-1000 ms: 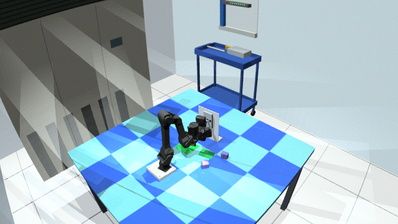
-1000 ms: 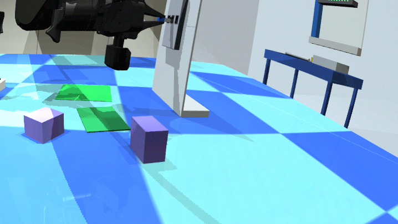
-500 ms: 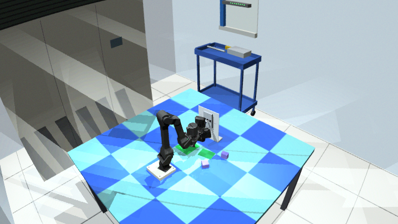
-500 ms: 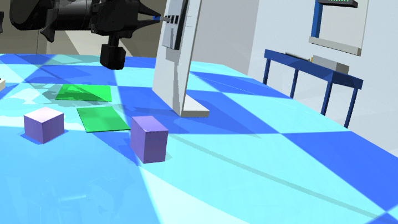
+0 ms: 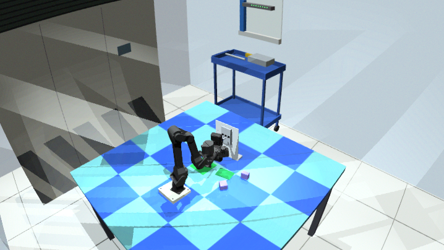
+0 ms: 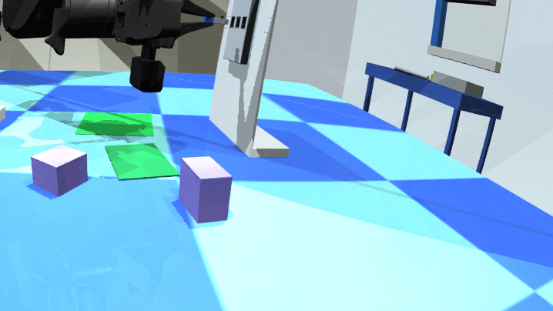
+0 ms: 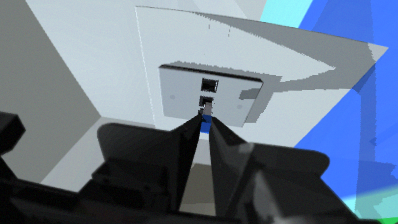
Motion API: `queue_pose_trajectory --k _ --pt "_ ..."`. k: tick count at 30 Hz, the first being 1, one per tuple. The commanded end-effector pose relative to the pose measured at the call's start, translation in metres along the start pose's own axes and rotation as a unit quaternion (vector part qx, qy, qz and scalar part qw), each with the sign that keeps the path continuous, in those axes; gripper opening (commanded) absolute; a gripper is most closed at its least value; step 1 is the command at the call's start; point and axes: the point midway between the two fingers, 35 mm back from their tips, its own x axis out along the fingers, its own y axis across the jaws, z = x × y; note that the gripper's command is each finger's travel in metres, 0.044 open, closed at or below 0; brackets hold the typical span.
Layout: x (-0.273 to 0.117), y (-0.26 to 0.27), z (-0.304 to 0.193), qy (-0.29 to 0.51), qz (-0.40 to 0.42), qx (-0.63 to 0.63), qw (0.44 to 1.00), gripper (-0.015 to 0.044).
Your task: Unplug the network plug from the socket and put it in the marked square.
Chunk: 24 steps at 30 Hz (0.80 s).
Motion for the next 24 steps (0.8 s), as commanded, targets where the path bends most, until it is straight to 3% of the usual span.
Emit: queue_pose_trajectory --k 1,24 --pt "-0.005 -0.002 -0.002 0.002 -0.003 0.003 1.000 0.0000" --pt "-0.022 -0.002 -0.002 0.002 -0.004 0.003 1.000 0.0000"
